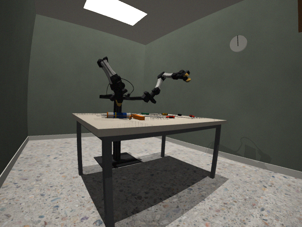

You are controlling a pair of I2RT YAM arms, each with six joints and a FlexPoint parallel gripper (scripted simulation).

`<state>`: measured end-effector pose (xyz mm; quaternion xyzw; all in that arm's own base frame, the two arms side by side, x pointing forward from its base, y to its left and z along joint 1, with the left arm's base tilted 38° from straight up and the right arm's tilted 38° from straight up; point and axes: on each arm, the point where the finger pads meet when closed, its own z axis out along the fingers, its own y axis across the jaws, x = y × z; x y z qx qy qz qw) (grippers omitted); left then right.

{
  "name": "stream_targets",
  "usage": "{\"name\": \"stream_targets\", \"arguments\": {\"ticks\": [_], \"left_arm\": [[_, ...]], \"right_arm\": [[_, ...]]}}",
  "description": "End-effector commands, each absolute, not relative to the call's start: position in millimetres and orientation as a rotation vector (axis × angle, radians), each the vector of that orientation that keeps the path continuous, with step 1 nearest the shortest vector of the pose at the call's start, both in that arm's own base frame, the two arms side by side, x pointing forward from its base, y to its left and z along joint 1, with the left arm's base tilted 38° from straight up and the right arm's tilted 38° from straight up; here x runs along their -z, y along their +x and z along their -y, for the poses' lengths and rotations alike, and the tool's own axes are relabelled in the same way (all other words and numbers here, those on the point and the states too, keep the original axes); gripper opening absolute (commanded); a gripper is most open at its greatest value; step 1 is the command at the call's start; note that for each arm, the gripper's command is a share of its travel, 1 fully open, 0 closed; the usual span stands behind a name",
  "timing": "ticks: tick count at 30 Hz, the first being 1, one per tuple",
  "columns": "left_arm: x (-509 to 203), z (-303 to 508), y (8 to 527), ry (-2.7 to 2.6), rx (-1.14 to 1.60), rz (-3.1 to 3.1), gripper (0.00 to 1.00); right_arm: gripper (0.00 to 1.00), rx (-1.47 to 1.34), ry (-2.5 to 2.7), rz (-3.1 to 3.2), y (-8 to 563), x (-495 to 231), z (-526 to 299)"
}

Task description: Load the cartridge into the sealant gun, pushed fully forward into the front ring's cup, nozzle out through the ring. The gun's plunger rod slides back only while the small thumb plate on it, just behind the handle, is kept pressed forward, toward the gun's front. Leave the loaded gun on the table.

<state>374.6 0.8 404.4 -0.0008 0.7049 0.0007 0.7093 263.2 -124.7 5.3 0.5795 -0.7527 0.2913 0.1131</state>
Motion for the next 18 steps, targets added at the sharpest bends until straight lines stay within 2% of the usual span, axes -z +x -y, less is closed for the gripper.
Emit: {"name": "stream_targets", "arguments": {"ticks": [1,18], "left_arm": [[-398,4,377,0.008,-0.003,-1.581,0.68],[-398,4,377,0.008,-0.003,-1.581,0.68]], "right_arm": [[0.74,-0.871,1.694,2.211,267,-14,120],[0.74,-0.808,1.691,2.202,258,1,126]]}}
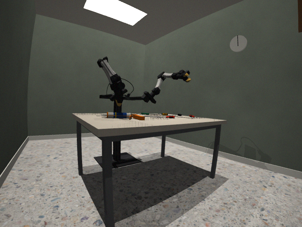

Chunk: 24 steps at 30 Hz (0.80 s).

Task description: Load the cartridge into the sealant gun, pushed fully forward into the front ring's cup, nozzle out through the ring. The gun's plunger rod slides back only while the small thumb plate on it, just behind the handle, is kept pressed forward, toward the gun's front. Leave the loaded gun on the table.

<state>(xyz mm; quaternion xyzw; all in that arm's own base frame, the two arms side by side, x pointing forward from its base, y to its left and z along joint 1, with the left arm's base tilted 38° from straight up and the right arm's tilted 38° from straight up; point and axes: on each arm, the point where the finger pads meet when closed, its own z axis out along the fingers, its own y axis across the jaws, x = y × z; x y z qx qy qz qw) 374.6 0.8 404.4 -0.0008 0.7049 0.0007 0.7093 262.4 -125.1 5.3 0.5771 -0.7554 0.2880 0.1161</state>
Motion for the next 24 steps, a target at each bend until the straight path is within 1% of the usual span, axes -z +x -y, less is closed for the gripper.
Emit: {"name": "stream_targets", "arguments": {"ticks": [1,18,20,24], "left_arm": [[-398,4,377,0.008,-0.003,-1.581,0.68],[-398,4,377,0.008,-0.003,-1.581,0.68],[-397,4,378,0.009,-0.002,-1.585,0.68],[-395,5,378,0.010,-0.001,-1.590,0.68]], "right_arm": [[0.74,-0.808,1.691,2.202,258,1,126],[0.74,-0.808,1.691,2.202,258,1,126],[0.74,-0.906,1.683,2.285,280,-13,120],[0.74,-1.011,1.613,2.482,302,-33,110]]}}
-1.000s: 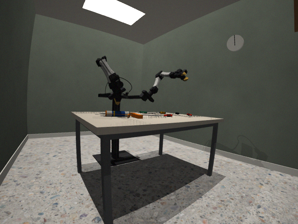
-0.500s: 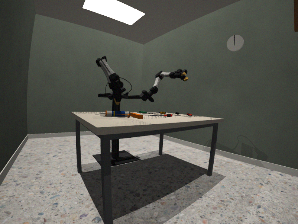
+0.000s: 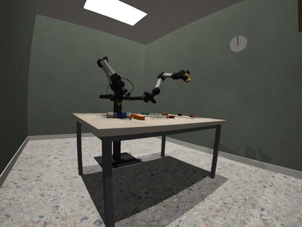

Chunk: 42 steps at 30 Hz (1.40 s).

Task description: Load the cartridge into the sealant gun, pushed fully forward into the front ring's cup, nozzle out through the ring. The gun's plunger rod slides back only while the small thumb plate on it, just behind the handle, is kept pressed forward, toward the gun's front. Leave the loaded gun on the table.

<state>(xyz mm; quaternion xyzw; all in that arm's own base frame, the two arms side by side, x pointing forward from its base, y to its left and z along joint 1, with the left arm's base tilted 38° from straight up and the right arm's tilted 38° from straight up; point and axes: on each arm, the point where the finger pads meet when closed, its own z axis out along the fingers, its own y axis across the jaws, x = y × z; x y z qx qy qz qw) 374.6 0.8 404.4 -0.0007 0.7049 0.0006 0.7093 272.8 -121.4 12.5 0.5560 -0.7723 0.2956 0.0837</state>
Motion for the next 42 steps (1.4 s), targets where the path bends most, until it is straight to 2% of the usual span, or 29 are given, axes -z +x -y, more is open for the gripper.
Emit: {"name": "stream_targets", "arguments": {"ticks": [1,21,30,42], "left_arm": [[-394,3,379,0.007,-0.003,-1.594,0.68],[-404,4,372,0.010,0.004,-1.564,0.68],[-409,4,369,0.009,0.006,-1.552,0.68],[-401,4,373,0.010,0.011,-1.574,0.68]], "right_arm": [[0.74,-1.028,1.585,2.538,307,-37,108],[0.74,-1.226,1.179,3.304,376,-134,75],[0.74,-1.189,0.925,3.698,395,-195,56],[0.74,-0.989,0.626,4.094,403,-261,36]]}}
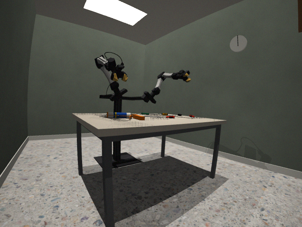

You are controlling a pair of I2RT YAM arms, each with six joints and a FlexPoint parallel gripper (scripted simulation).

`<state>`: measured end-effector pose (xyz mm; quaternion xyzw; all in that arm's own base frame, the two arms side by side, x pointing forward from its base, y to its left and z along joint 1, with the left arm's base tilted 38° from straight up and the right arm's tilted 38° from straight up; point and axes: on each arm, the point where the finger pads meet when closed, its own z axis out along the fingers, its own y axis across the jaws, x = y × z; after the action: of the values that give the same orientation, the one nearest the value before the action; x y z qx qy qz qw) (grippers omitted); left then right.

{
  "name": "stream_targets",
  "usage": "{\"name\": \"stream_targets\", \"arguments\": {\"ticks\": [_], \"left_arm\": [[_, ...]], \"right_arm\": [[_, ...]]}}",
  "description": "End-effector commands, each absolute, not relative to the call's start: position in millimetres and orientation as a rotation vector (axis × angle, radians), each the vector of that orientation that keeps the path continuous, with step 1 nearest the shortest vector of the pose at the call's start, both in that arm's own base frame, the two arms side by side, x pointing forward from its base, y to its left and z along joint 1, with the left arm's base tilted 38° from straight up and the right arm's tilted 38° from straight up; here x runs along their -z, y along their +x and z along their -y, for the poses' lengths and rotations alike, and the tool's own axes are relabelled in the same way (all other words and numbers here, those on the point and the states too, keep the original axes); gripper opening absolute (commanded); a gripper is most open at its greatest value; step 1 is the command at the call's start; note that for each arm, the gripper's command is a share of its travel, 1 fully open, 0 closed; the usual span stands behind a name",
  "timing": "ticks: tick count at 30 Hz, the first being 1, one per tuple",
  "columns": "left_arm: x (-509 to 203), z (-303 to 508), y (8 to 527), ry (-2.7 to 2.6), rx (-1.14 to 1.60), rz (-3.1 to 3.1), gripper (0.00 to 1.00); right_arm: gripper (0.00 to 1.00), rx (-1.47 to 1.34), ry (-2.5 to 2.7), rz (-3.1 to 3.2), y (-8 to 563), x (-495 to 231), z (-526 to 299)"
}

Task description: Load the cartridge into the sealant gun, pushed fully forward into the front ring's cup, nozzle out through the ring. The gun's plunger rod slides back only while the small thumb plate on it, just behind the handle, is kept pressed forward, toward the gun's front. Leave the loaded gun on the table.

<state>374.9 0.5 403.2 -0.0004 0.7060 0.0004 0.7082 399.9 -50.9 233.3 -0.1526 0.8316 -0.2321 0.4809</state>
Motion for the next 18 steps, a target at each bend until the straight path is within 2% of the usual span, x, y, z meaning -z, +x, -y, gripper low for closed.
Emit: {"name": "stream_targets", "arguments": {"ticks": [1,13,18], "left_arm": [[-400,5,373,0.010,0.012,-1.576,0.68],[-388,7,379,0.015,0.022,-1.608,0.68],[-407,5,379,0.010,0.021,-1.573,0.68]], "right_arm": [[0.74,0.447,-0.278,-1.928,403,-268,34],[0.74,0.206,-0.111,-1.721,396,-344,12],[0.74,0.093,-0.051,-1.645,388,-373,3]]}}
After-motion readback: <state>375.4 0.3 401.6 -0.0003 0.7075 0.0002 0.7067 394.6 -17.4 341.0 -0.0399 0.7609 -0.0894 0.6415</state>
